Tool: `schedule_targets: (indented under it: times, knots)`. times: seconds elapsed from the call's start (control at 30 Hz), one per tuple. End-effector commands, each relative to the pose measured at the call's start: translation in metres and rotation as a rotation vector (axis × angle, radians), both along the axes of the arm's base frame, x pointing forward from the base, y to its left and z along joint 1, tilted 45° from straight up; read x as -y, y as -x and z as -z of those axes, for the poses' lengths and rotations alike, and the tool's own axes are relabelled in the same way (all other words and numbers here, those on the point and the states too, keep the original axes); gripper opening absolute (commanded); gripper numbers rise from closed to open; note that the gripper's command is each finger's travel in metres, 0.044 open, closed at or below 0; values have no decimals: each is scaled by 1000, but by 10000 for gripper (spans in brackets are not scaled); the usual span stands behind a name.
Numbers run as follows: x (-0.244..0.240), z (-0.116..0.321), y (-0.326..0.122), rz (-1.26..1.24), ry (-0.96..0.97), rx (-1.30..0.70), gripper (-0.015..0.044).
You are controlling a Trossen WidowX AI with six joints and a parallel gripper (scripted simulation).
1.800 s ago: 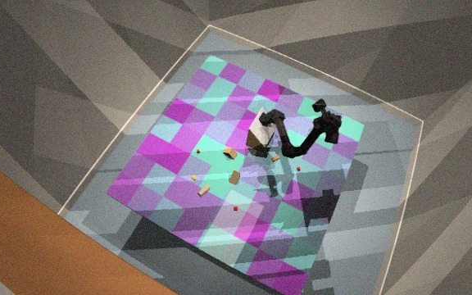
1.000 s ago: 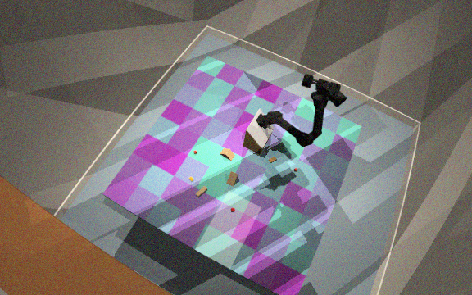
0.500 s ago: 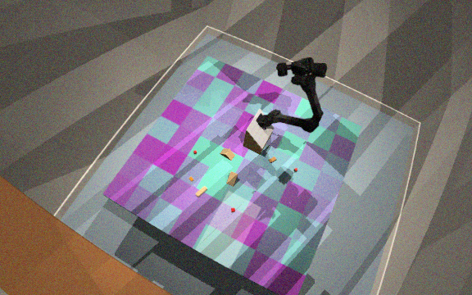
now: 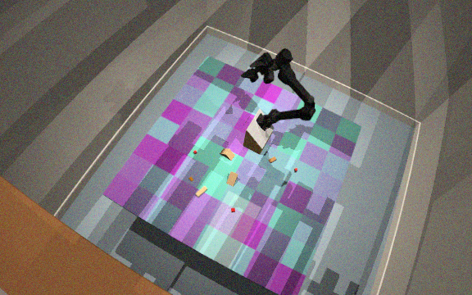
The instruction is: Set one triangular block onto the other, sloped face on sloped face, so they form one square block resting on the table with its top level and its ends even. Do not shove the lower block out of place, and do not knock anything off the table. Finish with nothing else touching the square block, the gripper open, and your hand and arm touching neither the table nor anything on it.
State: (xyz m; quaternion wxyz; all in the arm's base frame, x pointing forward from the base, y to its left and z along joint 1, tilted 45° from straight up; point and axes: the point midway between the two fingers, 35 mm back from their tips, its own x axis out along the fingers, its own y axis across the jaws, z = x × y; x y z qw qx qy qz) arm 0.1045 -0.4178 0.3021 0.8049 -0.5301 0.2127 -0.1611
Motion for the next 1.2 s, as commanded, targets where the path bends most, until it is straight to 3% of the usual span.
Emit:
schedule_targets:
  times: [0.0,0.23,0.5,0.83,1.17]
  knots:
    - [3,45,-34,-74,-133,-23,440]
    - [0,131,-79,-212,-292,-138,440]
    - [-45,249,-135,-466,-503,-319,440]
    - [-160,372,-167,-889,-763,-539,440]
    - [-307,448,-139,-1424,-1080,-686,440]
